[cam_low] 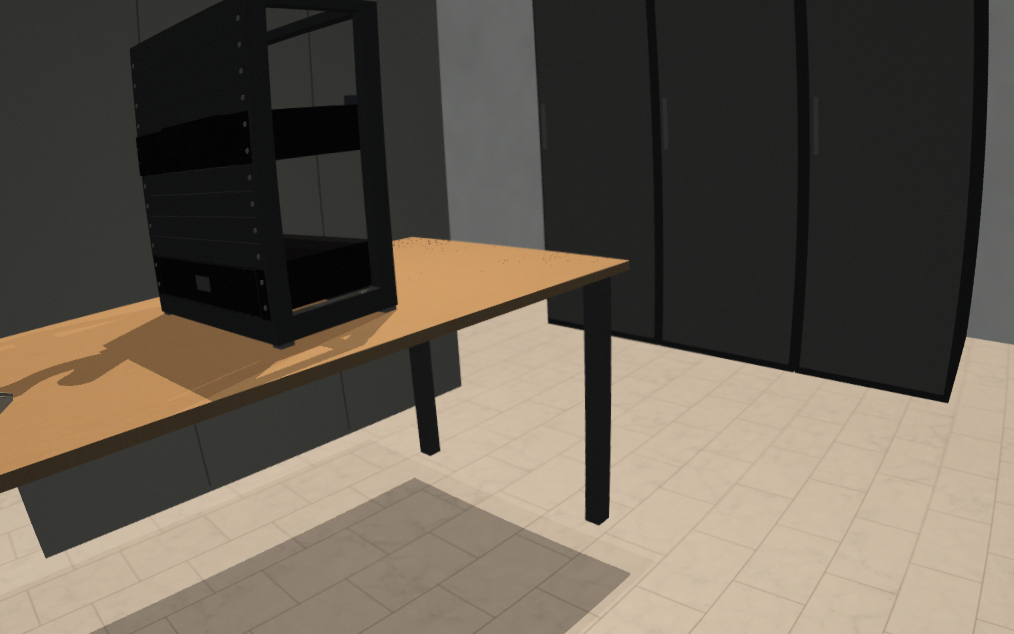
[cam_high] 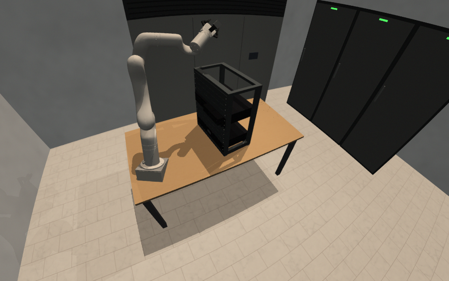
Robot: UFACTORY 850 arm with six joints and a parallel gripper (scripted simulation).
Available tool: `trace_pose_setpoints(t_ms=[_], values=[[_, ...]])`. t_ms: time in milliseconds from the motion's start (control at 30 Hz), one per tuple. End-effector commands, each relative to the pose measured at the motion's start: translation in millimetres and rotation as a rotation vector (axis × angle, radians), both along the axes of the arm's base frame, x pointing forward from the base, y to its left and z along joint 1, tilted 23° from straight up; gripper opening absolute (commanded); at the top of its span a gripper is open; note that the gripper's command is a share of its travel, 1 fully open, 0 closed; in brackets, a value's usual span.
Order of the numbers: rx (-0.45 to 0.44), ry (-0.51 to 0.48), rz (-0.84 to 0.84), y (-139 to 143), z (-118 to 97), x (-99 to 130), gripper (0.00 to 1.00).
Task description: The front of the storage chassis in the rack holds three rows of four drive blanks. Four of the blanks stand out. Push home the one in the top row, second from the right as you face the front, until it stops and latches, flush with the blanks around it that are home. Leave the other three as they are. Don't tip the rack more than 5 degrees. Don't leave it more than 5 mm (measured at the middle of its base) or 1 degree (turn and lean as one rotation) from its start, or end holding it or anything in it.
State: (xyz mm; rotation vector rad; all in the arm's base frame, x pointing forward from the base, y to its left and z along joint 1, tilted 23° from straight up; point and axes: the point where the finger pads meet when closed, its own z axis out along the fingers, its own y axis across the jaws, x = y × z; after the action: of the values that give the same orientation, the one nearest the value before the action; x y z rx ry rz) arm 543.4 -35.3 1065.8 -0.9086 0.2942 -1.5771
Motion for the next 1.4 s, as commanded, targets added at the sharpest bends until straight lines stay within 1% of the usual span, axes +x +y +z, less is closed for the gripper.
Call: trace_pose_setpoints(t_ms=[0,67,167,200,267,300,333,367,433,467,500,533,567,633,733,767,800,833,900,933,967,1000,1067,1100,1133,1200,1300,1333,1367], values=[[0.082,0.063,-0.096,-51,-17,15,1.00],[0.082,0.063,-0.096,-51,-17,15,1.00],[0.146,0.112,-0.166,-90,-35,22,1.00],[0.146,0.112,-0.166,-90,-35,22,1.00],[0.191,0.145,-0.213,-117,-48,25,1.00],[0.191,0.145,-0.213,-117,-48,25,1.00],[0.214,0.161,-0.237,-130,-54,26,1.00],[0.214,0.161,-0.237,-130,-54,26,1.00],[0.260,0.193,-0.284,-157,-69,27,1.00],[0.260,0.193,-0.284,-157,-69,27,1.00],[0.284,0.210,-0.307,-171,-76,27,1.00],[0.284,0.210,-0.307,-171,-76,27,1.00],[0.309,0.226,-0.330,-184,-84,27,1.00],[0.309,0.226,-0.330,-184,-84,27,1.00],[0.384,0.274,-0.399,-224,-108,23,1.00],[0.384,0.274,-0.399,-224,-108,23,1.00],[0.409,0.290,-0.422,-237,-117,21,1.00],[0.409,0.290,-0.422,-237,-117,21,1.00],[0.461,0.323,-0.465,-262,-136,17,1.00],[0.461,0.323,-0.465,-262,-136,17,1.00],[0.488,0.340,-0.486,-274,-145,15,1.00],[0.488,0.340,-0.486,-274,-145,15,1.00],[0.542,0.373,-0.527,-297,-165,9,1.00],[0.542,0.373,-0.527,-297,-165,9,1.00],[0.570,0.390,-0.547,-309,-176,5,1.00],[0.570,0.390,-0.547,-309,-176,5,1.00],[0.655,0.439,-0.607,-342,-207,-7,1.00],[0.655,0.439,-0.607,-342,-207,-7,1.00],[0.684,0.455,-0.626,-353,-218,-12,1.00]])
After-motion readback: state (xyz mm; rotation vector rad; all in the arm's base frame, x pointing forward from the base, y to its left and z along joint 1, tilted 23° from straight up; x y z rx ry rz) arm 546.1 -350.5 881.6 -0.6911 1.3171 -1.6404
